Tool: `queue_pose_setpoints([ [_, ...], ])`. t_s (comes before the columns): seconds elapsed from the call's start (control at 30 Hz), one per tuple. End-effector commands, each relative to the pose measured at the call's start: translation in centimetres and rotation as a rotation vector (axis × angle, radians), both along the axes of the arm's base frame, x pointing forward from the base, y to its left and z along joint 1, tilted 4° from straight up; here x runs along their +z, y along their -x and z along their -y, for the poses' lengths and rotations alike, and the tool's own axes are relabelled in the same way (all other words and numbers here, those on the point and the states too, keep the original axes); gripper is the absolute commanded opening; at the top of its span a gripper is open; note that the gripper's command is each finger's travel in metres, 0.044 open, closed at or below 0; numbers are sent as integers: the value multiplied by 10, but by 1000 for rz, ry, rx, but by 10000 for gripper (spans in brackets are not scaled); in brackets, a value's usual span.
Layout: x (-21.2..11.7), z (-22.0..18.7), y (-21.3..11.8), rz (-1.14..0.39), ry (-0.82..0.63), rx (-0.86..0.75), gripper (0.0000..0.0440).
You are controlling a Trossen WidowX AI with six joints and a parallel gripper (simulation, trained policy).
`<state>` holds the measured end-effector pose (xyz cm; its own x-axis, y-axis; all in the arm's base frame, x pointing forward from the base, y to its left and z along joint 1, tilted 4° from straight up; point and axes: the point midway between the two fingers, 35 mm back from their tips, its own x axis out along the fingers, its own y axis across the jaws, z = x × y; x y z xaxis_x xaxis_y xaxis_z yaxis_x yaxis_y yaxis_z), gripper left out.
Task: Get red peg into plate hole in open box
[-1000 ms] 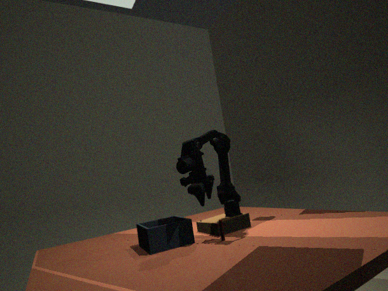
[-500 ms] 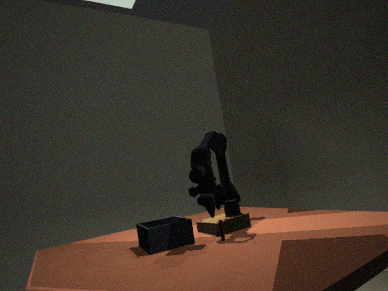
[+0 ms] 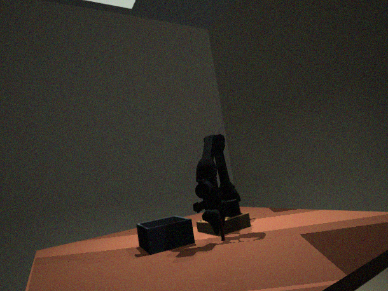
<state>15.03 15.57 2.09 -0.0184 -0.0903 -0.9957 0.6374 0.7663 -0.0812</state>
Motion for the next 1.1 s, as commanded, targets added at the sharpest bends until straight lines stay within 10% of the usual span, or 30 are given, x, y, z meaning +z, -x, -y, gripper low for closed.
queue_pose_setpoints([
  [0.0, -10, 2, 1, -4, 5, 10, 403],
  [0.5, -35, 10, 11, -80, 64, 10, 36],
  [1.07, 32, 3, -17, 38, 63, 47, 0],
])
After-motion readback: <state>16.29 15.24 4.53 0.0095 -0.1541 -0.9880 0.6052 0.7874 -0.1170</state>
